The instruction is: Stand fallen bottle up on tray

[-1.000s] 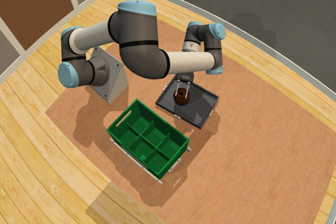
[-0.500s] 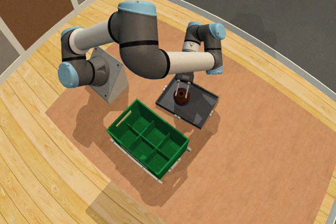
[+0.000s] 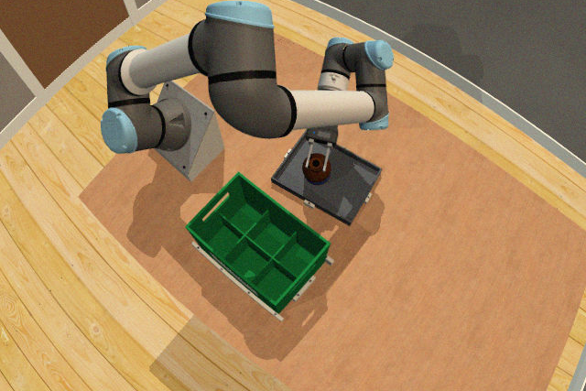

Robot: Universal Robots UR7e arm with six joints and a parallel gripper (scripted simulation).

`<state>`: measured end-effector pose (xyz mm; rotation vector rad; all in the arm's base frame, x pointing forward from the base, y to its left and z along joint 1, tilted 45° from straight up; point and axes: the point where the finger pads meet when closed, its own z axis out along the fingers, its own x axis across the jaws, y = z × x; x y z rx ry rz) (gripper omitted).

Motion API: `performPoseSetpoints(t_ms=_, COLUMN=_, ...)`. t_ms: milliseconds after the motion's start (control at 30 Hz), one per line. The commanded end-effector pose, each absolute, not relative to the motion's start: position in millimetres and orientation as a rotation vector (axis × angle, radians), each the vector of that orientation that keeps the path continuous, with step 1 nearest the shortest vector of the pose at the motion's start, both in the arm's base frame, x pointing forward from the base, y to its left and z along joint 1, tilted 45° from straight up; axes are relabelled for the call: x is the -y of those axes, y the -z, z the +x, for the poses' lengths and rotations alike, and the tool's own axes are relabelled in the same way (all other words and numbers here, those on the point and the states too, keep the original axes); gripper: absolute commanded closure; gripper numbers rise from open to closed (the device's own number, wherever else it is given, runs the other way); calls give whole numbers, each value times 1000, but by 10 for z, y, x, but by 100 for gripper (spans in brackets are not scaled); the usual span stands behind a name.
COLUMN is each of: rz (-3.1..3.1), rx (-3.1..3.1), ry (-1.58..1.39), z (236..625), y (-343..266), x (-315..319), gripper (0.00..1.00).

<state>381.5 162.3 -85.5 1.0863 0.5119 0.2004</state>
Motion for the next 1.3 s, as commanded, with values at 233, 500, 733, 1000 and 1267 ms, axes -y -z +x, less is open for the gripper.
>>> performPoseSetpoints(t_ms=233, rz=1086, rx=-512, ry=-199, z=3818, y=864, x=-1618, gripper=100)
performPoseSetpoints(t_ms=500, rz=1086, rx=-512, ry=-199, z=3818, y=864, x=-1618, gripper=0)
performPoseSetpoints(t_ms=733, rz=1086, rx=-512, ry=-199, z=3818, y=864, x=-1619, gripper=0)
performPoseSetpoints(t_ms=1000, rz=1086, rx=-512, ry=-199, z=3818, y=864, x=-1619, gripper=0)
performPoseSetpoints(t_ms=1267, rz=1086, rx=-512, ry=-199, z=3818, y=864, x=-1619, gripper=0)
